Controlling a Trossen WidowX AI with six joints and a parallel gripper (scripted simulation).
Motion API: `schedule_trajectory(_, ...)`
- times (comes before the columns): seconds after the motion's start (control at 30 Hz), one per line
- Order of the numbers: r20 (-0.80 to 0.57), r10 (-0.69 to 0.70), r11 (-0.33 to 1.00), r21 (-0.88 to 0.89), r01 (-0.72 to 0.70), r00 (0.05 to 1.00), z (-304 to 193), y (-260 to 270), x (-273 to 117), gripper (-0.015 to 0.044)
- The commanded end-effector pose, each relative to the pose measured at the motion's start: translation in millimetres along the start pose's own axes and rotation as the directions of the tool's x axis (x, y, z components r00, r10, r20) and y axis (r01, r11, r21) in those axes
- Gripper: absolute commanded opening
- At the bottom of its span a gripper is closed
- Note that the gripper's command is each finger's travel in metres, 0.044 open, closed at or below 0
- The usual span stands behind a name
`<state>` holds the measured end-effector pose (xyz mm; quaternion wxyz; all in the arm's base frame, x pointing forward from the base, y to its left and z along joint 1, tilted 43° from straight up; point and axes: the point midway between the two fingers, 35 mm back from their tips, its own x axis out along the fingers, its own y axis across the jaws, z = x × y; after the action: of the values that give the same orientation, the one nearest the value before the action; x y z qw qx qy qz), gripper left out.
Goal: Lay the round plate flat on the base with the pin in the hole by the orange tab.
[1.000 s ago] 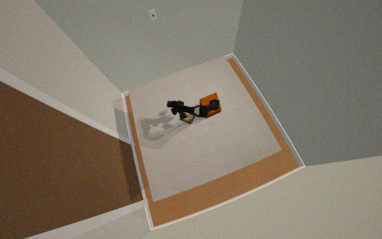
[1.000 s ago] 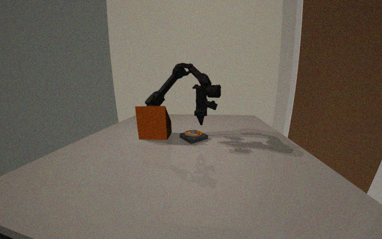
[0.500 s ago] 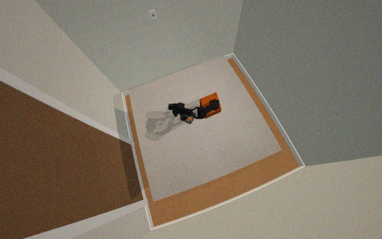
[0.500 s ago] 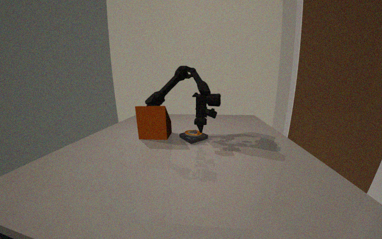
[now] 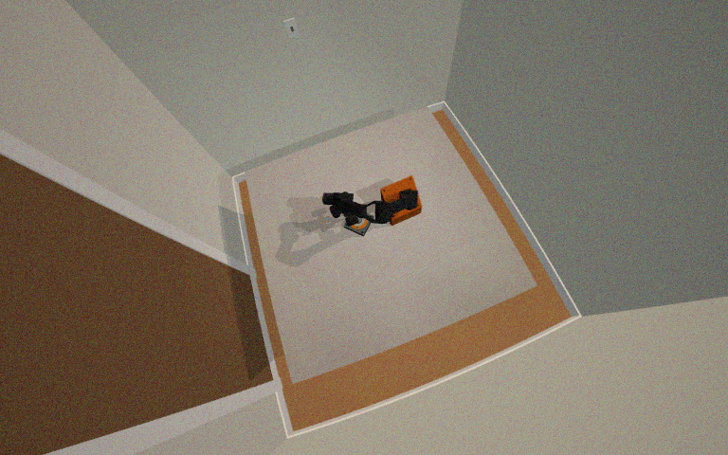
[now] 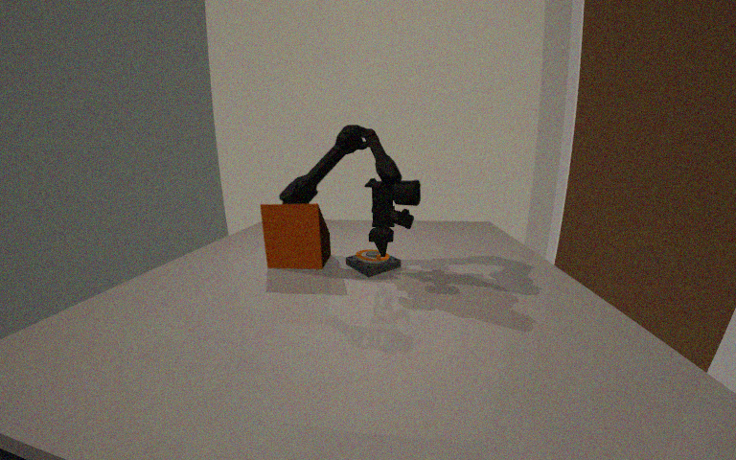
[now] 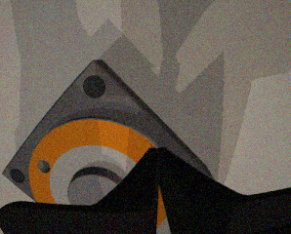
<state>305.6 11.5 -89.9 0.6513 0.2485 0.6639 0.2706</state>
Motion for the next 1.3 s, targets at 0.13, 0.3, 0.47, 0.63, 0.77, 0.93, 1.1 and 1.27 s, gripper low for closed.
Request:
schedule_trajectory(0.13,-0.013,-0.001,1.0,0.004,0.001,1.0,-10,-5,3,0.0)
schedule_trajectory(0.3,-0.013,-0.001,1.0,0.004,0.001,1.0,-14,-7,2,0.0)
schedule_trajectory(0.47,-0.013,-0.002,1.0,0.004,0.002,1.0,-19,-9,1,0.0)
schedule_trajectory(0.63,-0.013,-0.002,1.0,0.005,0.002,1.0,-24,-11,1,0.0)
schedule_trajectory(0.77,-0.013,-0.002,1.0,0.005,0.002,1.0,-29,-11,1,0.0)
schedule_trajectory(0.93,-0.013,-0.002,1.0,0.005,0.002,1.0,-34,-12,0,0.0)
schedule_trajectory(1.1,-0.014,-0.002,1.0,0.005,0.002,1.0,-41,-12,0,0.0)
schedule_trajectory(1.27,-0.014,-0.002,1.0,0.005,0.002,1.0,-47,-11,-1,0.0)
